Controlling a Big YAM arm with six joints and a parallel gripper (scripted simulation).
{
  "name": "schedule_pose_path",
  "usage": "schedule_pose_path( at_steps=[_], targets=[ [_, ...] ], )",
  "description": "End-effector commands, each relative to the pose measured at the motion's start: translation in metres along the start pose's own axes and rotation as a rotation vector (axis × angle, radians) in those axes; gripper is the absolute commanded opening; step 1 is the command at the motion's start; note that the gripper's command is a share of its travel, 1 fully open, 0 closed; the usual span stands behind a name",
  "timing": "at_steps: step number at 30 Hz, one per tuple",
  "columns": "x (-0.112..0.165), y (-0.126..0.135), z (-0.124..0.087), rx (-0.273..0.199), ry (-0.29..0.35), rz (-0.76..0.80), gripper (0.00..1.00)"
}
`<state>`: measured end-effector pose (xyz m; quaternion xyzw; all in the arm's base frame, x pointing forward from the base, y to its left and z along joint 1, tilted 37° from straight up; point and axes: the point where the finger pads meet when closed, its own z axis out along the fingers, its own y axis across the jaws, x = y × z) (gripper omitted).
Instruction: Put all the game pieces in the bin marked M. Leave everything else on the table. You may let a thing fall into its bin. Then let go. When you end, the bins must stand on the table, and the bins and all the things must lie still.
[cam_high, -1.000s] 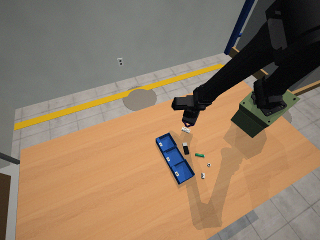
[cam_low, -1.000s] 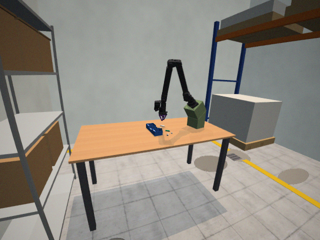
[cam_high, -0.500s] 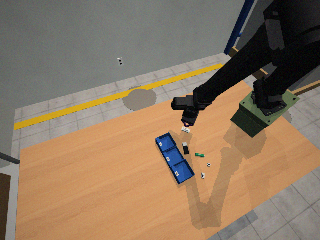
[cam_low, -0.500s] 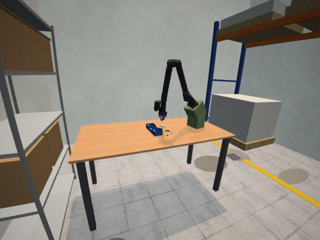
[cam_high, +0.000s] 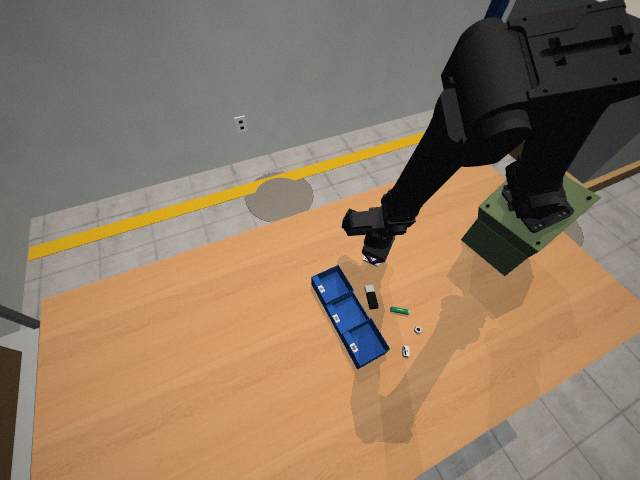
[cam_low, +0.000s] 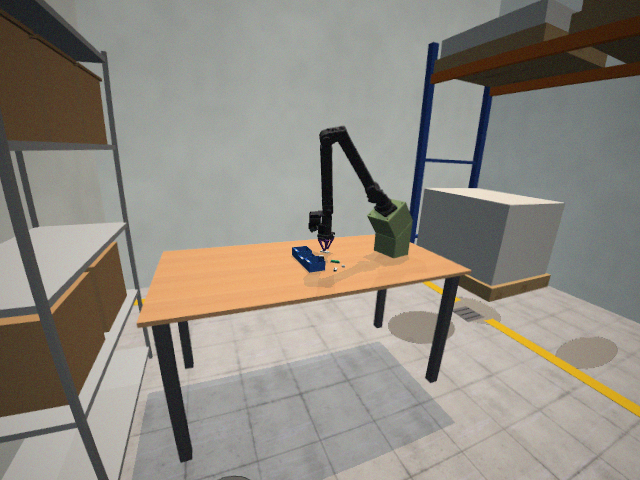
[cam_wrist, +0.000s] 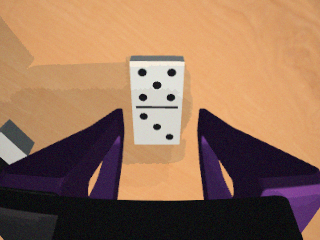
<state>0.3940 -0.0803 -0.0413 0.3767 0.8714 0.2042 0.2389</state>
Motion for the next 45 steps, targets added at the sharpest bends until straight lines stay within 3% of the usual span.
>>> schedule_pose_path(
  at_steps=[1, 11, 24, 25, 45],
  targets=[
    [-0.013, 0.013, -0.006, -0.020, -0.033, 0.001, 0.39],
    [-0.002, 0.005, 0.014, -0.009, -0.012, 0.005, 0.39],
    [-0.003, 0.008, 0.011, -0.007, -0.008, 0.006, 0.39],
    [-0.004, 0.009, 0.011, -0.008, -0.010, 0.005, 0.20],
    [-0.007, 0.013, 0.008, -0.014, -0.019, 0.001, 0.20]
  ],
)
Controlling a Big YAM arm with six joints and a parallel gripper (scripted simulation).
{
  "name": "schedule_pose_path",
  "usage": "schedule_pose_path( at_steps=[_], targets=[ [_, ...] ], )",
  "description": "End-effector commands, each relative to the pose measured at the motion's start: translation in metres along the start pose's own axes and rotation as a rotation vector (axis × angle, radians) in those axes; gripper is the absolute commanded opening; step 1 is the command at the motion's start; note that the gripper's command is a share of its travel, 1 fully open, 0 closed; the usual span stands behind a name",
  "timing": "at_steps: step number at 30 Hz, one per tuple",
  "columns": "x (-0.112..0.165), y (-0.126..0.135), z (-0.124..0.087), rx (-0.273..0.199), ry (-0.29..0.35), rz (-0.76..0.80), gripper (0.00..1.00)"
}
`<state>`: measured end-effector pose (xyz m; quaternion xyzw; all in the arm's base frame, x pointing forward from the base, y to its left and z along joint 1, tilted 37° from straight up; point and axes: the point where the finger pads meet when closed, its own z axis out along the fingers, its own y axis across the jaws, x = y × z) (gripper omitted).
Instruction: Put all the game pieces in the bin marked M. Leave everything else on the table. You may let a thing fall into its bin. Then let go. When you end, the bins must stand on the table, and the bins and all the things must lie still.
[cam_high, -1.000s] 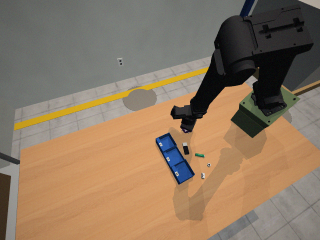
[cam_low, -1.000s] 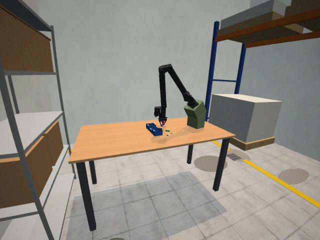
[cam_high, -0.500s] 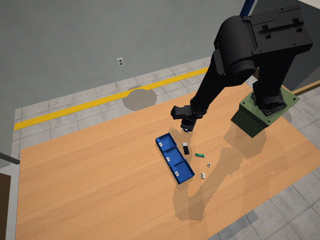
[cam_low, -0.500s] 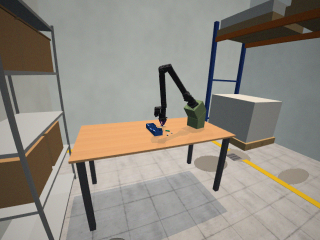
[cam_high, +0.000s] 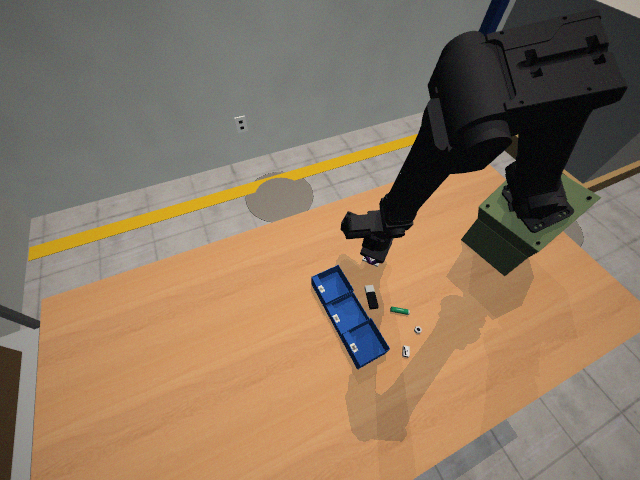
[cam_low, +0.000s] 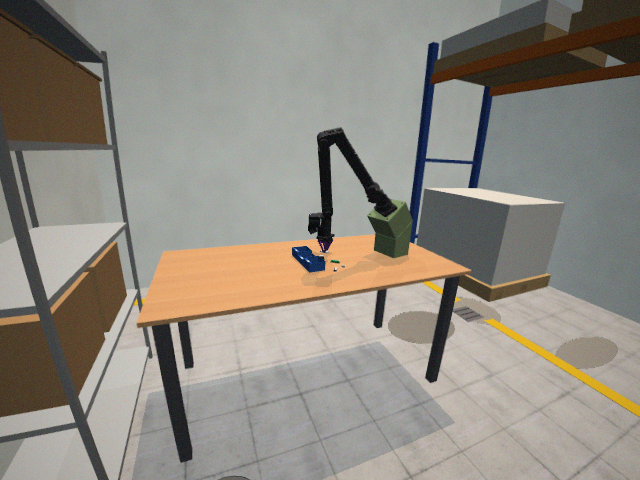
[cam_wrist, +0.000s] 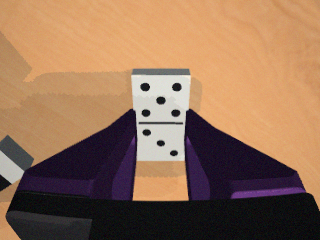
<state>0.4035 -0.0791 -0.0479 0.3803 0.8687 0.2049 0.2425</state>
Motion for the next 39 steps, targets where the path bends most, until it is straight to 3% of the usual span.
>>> schedule_pose_path(
  at_steps=[1, 11, 14, 31, 39],
  targets=[
    [-0.003, 0.010, -0.003, -0.010, -0.009, -0.006, 0.20],
    [-0.003, 0.010, -0.003, -0.009, -0.008, -0.005, 0.20],
    [-0.004, 0.000, -0.018, -0.001, -0.013, -0.001, 0.20],
    [-0.004, 0.000, -0.067, -0.003, -0.016, -0.003, 0.20],
    [0.000, -0.001, -0.060, 0.001, -0.002, -0.008, 0.20]
  ],
)
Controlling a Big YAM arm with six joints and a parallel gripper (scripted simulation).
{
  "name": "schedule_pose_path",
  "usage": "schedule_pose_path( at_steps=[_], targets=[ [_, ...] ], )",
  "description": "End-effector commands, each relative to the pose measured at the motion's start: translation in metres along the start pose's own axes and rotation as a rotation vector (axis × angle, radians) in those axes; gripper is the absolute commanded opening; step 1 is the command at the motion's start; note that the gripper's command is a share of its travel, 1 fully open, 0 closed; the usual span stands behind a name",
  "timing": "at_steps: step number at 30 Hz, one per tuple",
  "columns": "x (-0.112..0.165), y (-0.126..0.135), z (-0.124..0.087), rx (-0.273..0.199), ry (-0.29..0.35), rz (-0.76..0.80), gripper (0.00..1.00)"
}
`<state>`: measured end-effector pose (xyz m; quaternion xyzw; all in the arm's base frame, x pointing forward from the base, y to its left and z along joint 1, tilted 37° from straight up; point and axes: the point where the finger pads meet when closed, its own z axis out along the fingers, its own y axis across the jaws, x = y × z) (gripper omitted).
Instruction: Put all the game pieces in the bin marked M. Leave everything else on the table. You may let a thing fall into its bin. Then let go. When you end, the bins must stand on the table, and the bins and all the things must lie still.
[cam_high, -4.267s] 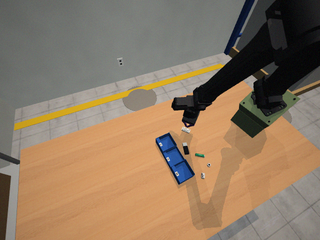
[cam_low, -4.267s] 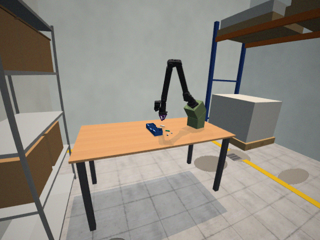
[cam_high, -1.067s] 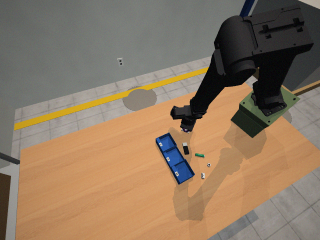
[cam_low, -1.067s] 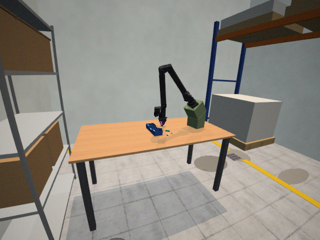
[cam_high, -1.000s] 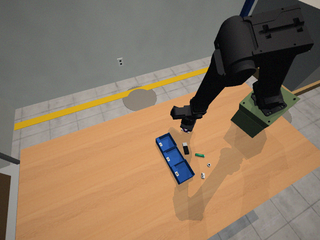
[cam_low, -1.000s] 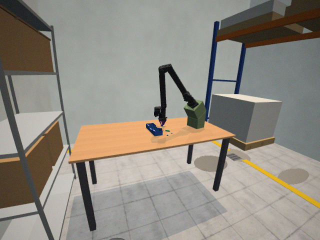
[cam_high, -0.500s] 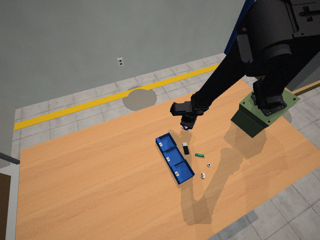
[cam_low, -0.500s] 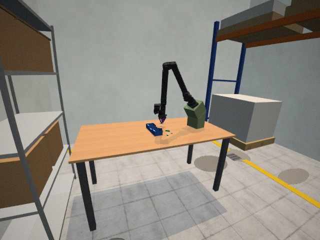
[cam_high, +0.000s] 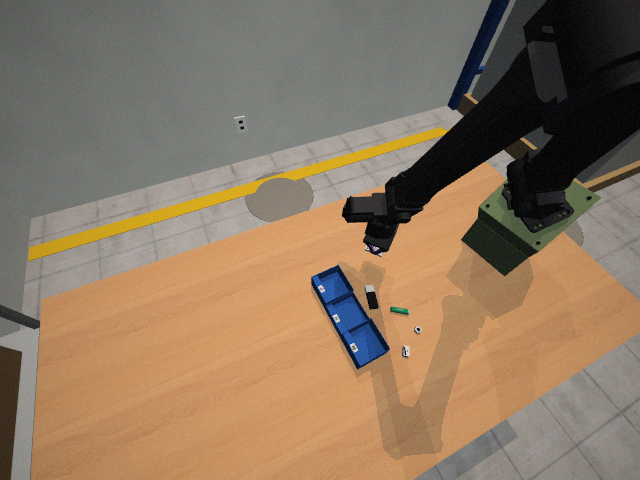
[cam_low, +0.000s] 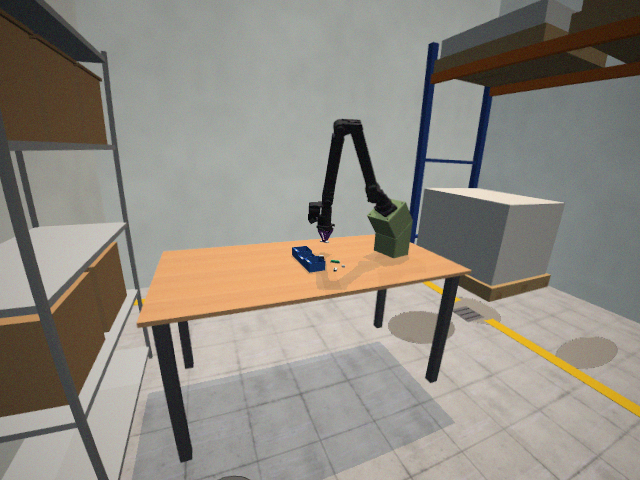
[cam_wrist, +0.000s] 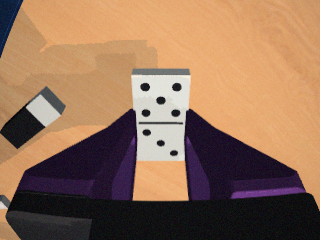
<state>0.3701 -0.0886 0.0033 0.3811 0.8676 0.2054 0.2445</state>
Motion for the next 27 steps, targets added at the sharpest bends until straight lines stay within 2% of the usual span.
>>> schedule_pose_path(
  at_steps=[1, 27],
  targets=[
    [0.0001, -0.0041, 0.0022, 0.002, -0.001, -0.011, 0.20],
    [-0.0008, -0.0085, 0.0020, 0.004, -0.005, -0.002, 0.20]
  ],
)
